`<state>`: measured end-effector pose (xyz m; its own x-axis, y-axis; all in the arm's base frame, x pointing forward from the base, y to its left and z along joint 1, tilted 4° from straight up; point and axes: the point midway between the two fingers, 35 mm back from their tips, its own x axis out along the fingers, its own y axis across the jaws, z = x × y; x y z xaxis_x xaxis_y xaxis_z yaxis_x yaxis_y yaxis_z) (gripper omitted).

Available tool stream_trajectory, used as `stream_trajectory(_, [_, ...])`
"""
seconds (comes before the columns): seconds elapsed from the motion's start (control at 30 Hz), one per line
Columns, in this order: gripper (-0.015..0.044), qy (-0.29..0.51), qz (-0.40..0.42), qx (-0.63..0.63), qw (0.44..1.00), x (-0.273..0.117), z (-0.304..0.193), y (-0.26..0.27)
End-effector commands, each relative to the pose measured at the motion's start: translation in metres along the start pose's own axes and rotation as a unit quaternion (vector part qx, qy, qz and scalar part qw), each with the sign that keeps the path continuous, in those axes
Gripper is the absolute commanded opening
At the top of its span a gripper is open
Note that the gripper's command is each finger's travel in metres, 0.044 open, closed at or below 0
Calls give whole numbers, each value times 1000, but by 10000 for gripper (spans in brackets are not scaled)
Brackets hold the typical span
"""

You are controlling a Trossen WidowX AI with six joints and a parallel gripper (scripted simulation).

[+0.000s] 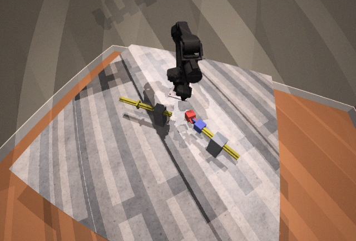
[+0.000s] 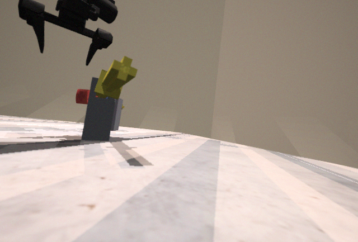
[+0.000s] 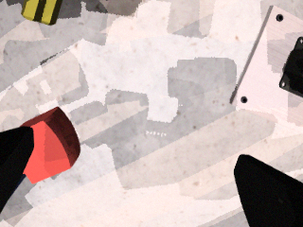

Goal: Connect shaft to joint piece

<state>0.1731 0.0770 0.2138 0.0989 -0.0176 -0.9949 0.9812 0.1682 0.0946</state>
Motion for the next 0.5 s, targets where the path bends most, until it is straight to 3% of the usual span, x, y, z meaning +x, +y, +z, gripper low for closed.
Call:
stream_trajectory(0.0, [440, -1, -10, 73, 997, 3, -1, 0])
stream_trajectory(0.47, [440, -2, -20, 283, 959, 6, -1, 0])
